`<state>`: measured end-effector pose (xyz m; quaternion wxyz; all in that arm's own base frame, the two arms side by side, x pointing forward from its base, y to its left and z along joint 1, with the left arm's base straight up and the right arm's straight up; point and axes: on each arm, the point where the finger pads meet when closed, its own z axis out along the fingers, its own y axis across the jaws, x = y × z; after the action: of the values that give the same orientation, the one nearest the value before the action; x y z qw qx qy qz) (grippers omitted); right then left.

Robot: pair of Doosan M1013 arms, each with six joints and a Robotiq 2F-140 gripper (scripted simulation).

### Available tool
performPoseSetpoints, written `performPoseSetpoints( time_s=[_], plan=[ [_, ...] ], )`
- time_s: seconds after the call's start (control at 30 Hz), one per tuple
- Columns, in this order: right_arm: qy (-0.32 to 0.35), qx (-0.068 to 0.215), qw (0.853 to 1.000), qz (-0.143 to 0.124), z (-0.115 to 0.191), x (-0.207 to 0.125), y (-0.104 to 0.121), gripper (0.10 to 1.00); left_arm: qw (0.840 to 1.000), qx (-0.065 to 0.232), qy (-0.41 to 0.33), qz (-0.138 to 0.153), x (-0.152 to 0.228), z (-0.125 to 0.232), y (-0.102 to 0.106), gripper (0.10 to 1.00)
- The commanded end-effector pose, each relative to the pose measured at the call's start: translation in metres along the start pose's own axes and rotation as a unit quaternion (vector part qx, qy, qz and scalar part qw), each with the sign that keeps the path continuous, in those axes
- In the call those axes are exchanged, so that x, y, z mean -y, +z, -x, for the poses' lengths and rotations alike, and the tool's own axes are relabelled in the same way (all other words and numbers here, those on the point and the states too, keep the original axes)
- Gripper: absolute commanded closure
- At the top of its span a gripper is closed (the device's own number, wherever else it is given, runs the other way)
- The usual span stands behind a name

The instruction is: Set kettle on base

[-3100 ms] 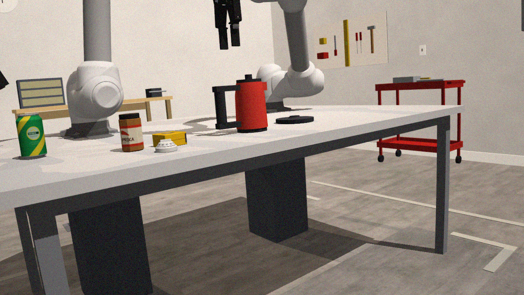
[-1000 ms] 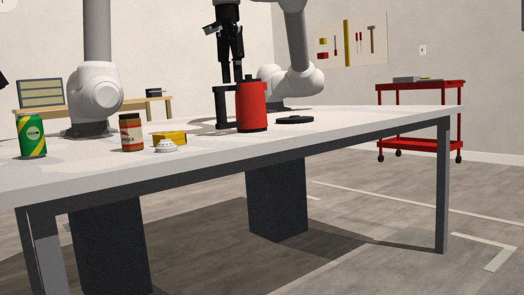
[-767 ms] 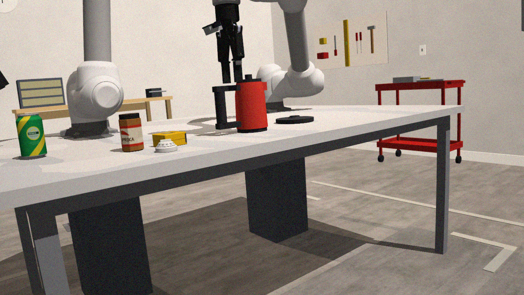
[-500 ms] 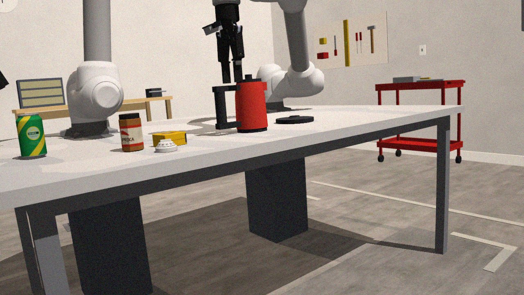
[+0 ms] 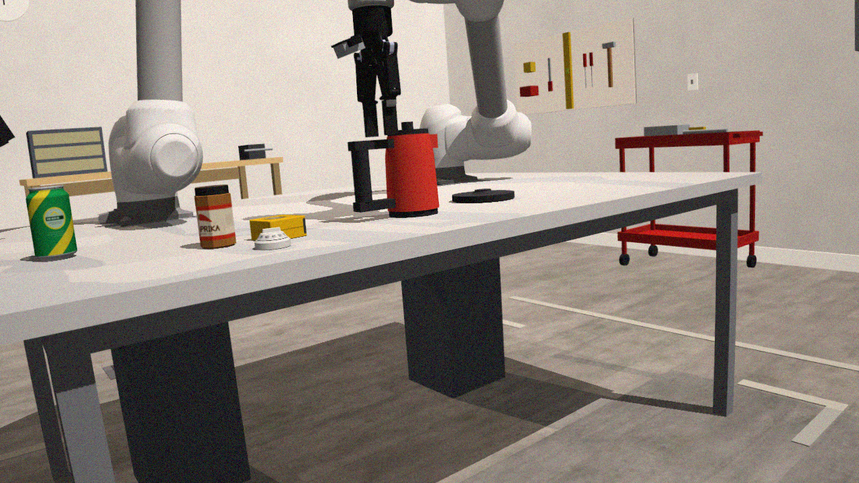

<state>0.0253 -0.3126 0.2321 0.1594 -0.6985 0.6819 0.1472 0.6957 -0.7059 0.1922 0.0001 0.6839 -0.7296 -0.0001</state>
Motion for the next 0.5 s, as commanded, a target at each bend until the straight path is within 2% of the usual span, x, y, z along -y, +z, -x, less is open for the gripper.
performPoseSetpoints(
  time_s=[0.0, 0.2, 0.47],
  plan=[
    [0.0, -0.001, 1.0, 0.0, 0.0, 0.0, -0.001, 0.098, 1.0, -0.001, 0.0, -0.001, 0.0, 0.0, -0.001, 0.576],
    [0.0, -0.001, 1.0, 0.0, 0.0, 0.0, -0.001, 0.098, 1.0, -0.001, 0.0, -0.001, 0.0, 0.0, 0.005, 0.576],
    [0.0, -0.001, 1.0, 0.0, 0.0, 0.0, -0.001, 0.098, 1.0, -0.001, 0.0, -0.001, 0.0, 0.0, 0.022, 0.576]
  ],
)
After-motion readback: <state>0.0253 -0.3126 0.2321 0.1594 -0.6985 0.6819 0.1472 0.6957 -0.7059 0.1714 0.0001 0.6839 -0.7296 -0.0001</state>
